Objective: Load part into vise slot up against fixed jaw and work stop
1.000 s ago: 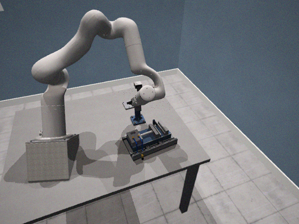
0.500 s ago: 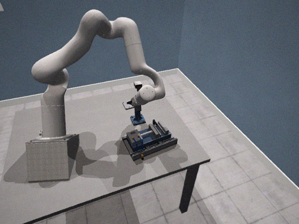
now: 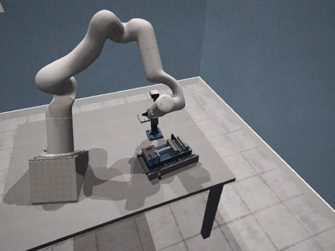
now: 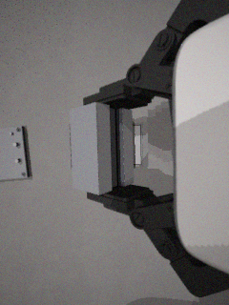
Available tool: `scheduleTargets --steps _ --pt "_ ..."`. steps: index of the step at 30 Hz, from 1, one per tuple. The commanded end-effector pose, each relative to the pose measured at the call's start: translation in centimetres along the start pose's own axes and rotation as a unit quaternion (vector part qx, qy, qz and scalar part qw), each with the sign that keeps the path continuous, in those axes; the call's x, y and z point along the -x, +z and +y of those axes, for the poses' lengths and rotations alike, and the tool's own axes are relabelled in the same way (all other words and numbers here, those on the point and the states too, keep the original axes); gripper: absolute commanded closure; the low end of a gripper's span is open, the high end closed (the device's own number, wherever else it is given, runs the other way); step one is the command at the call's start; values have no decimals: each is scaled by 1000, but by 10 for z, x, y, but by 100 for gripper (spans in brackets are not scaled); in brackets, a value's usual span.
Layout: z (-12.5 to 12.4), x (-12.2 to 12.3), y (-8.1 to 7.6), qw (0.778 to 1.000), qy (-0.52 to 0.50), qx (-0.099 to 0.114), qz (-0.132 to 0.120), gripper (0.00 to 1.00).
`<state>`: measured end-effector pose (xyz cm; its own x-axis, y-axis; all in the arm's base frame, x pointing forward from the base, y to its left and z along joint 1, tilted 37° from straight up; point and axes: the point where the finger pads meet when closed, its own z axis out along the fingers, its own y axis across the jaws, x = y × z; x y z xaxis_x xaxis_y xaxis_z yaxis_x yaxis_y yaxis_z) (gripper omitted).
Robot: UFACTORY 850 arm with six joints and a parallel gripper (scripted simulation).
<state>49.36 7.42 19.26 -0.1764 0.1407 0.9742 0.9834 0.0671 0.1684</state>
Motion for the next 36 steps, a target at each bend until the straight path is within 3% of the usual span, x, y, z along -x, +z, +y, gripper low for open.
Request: scheduleTargets --steps 1,36 --pt "1 -2 -2 1000 -1 0 0 100" --pt "1 -14 -14 1000 -1 0 0 100"
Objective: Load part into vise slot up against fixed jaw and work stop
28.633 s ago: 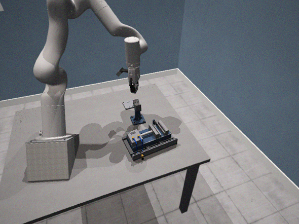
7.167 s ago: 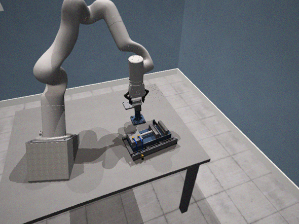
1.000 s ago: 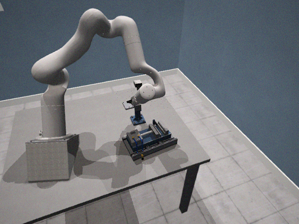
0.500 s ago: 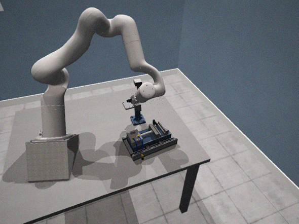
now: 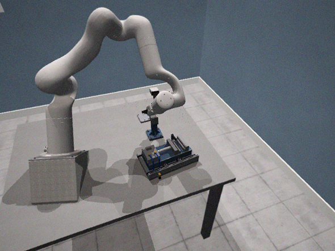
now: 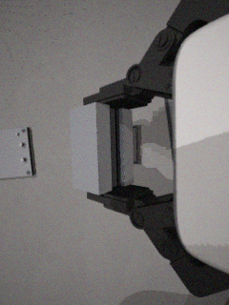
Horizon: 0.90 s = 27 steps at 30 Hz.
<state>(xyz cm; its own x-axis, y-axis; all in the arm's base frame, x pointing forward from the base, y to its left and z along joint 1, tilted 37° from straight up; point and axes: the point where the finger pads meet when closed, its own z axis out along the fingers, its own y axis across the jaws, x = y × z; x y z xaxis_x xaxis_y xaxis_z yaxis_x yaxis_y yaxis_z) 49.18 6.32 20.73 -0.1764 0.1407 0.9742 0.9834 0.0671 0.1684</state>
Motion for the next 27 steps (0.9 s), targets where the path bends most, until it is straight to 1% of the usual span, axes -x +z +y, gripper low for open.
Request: scheduleTargets --steps 1,27 --pt "1 -1 -2 1000 -1 0 0 100" --pt "1 -4 -4 1000 -1 0 0 100"
